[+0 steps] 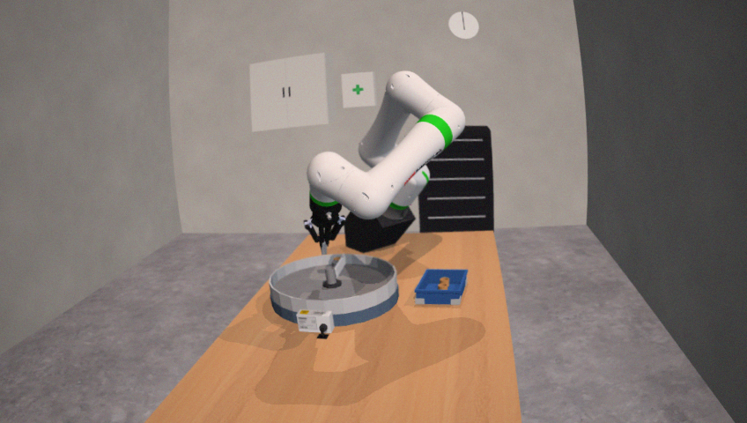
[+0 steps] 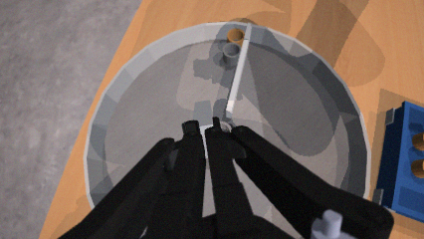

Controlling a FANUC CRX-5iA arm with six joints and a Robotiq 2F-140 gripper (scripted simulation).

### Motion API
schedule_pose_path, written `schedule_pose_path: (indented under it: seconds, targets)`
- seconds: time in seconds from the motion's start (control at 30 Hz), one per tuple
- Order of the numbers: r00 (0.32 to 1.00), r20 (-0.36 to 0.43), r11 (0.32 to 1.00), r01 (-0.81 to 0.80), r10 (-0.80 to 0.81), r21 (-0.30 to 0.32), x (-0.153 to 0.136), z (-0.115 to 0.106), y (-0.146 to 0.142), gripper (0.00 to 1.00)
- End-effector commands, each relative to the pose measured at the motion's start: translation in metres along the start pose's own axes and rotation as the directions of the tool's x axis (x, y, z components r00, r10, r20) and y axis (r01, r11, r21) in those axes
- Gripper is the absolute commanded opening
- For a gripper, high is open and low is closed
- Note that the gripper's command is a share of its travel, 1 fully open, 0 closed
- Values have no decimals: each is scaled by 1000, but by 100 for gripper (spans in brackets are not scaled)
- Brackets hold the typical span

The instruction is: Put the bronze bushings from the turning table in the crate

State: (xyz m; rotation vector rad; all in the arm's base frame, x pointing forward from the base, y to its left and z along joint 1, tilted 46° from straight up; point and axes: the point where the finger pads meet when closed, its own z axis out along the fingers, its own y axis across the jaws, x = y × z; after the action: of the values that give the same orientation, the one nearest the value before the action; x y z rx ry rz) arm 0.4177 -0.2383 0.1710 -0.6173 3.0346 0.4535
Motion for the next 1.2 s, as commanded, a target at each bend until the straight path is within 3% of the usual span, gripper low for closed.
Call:
schedule_pose_path:
  seconds: [0.0,0.6,0.83,1.17]
  targets:
    - [1000,0,1000,0,0,0,0,0,0,0]
    - [1000,0,1000,0,0,0,0,0,0,0]
    - [1000,0,1000,0,0,0,-11,14,1,0]
    - [1000,0,1000,0,0,0,-11,14,1,0]
